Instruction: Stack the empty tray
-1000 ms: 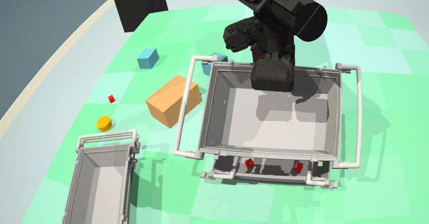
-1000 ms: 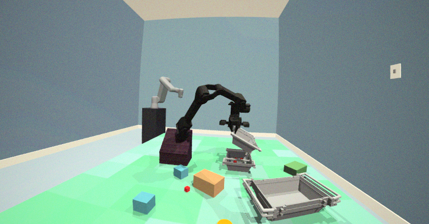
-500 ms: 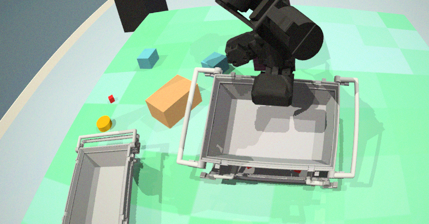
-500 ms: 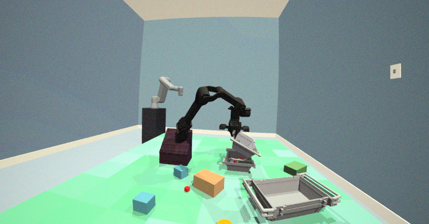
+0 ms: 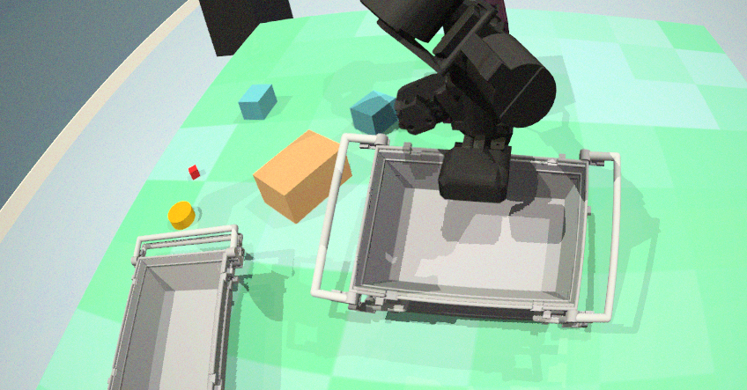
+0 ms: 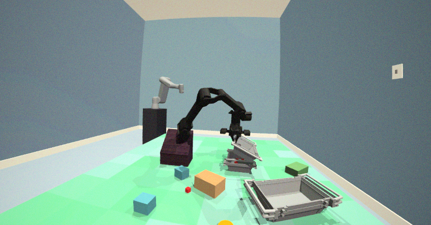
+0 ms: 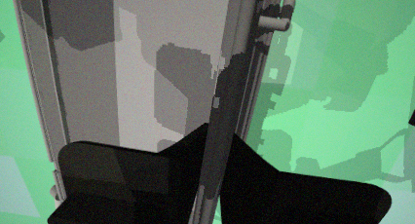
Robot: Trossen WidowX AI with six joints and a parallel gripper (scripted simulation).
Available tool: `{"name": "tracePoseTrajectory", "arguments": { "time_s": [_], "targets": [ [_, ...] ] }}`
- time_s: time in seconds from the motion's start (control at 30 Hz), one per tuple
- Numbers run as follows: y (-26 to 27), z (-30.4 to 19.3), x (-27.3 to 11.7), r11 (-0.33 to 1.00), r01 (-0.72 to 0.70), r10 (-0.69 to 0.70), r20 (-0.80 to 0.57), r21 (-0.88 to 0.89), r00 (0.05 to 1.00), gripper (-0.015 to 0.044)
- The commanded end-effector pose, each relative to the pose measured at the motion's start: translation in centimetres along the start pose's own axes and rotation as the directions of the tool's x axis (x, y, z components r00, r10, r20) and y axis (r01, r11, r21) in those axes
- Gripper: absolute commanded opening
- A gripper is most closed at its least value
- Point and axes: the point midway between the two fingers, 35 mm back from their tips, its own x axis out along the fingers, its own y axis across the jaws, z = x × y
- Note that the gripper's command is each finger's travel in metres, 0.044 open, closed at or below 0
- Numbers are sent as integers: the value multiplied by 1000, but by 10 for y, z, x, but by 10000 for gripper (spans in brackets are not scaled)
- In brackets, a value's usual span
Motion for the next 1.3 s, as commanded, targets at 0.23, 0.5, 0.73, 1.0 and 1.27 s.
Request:
{"name": "tracePoseTrajectory", "arguments": {
  "time_s": [0.23, 0.5, 0.73, 1.0, 1.27],
  "targets": [
    [-7, 0, 6, 1000, -2, 2, 2, -7, 1000, 0],
    [-11, 0, 10, 1000, -2, 2, 3, -7, 1000, 0],
    [-11, 0, 10, 1000, -2, 2, 3, -7, 1000, 0],
    [-15, 0, 14, 1000, -2, 2, 3, -7, 1000, 0],
    [-16, 0, 16, 1000, -1, 2, 3, -7, 1000, 0]
  ]
}}
